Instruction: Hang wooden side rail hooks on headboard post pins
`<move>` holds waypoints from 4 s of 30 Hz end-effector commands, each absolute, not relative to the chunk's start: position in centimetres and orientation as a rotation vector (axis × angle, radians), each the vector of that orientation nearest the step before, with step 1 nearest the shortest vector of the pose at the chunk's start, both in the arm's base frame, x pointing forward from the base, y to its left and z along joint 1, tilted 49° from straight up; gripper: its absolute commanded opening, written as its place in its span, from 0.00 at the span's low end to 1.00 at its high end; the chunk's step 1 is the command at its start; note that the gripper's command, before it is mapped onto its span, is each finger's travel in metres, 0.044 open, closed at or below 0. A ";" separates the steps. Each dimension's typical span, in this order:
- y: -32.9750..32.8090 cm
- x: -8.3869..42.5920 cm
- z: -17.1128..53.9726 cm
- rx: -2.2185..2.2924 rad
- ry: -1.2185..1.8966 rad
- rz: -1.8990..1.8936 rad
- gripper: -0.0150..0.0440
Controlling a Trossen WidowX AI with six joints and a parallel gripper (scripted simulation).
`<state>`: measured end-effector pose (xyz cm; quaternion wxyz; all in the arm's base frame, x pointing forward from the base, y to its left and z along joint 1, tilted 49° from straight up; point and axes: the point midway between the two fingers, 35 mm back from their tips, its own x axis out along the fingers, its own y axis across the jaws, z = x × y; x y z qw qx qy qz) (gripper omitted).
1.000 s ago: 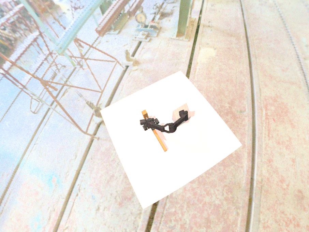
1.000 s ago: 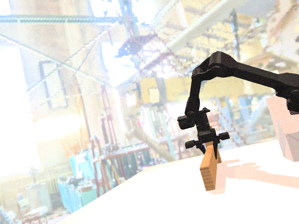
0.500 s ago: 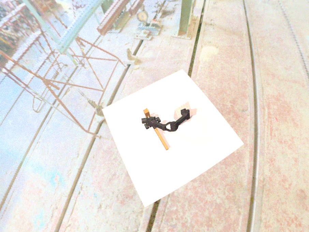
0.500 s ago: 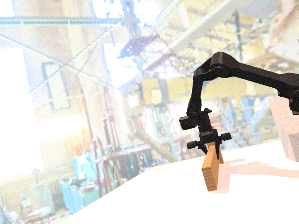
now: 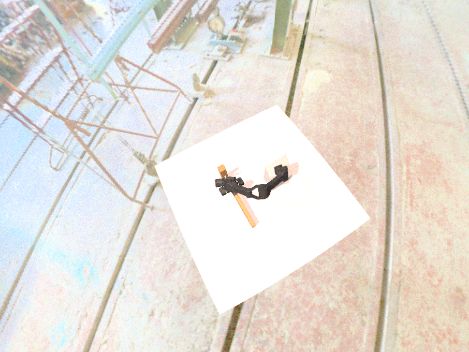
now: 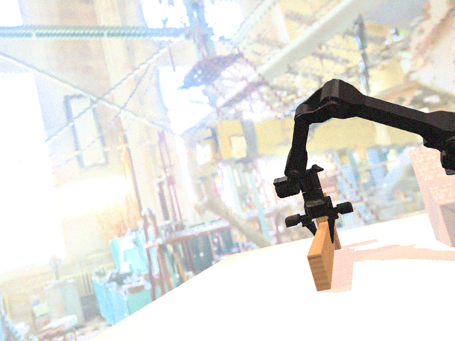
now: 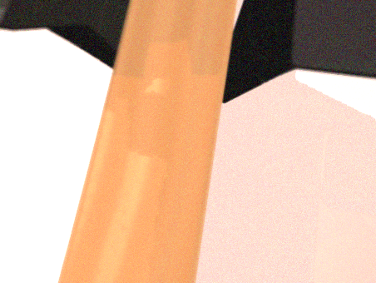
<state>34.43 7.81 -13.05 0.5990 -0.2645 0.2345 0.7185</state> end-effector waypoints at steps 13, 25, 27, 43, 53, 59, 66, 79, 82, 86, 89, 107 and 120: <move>7.3 34.6 -13.1 -0.618 0.543 1.658 0.25; 7.2 34.6 -13.3 -0.618 0.543 1.658 0.25; 7.3 34.7 -13.3 -0.618 0.543 1.658 0.25; 7.0 34.6 -13.3 -0.618 0.543 1.658 0.25; 7.0 34.7 -13.5 -0.618 0.543 1.658 0.25; 7.0 34.7 -13.5 -0.618 0.543 1.658 0.25; 6.9 34.7 -13.5 -0.618 0.543 1.658 0.25; 6.8 34.7 -13.6 -0.619 0.543 1.658 0.25; 6.9 34.7 -13.7 -0.619 0.543 1.658 0.25; 6.8 34.8 -13.7 -0.619 0.543 1.658 0.25; 6.8 34.8 -13.7 -0.619 0.543 1.658 0.25; 6.6 34.7 -13.9 -0.619 0.543 1.658 0.25; 6.6 34.8 -13.9 -0.619 0.543 1.658 0.25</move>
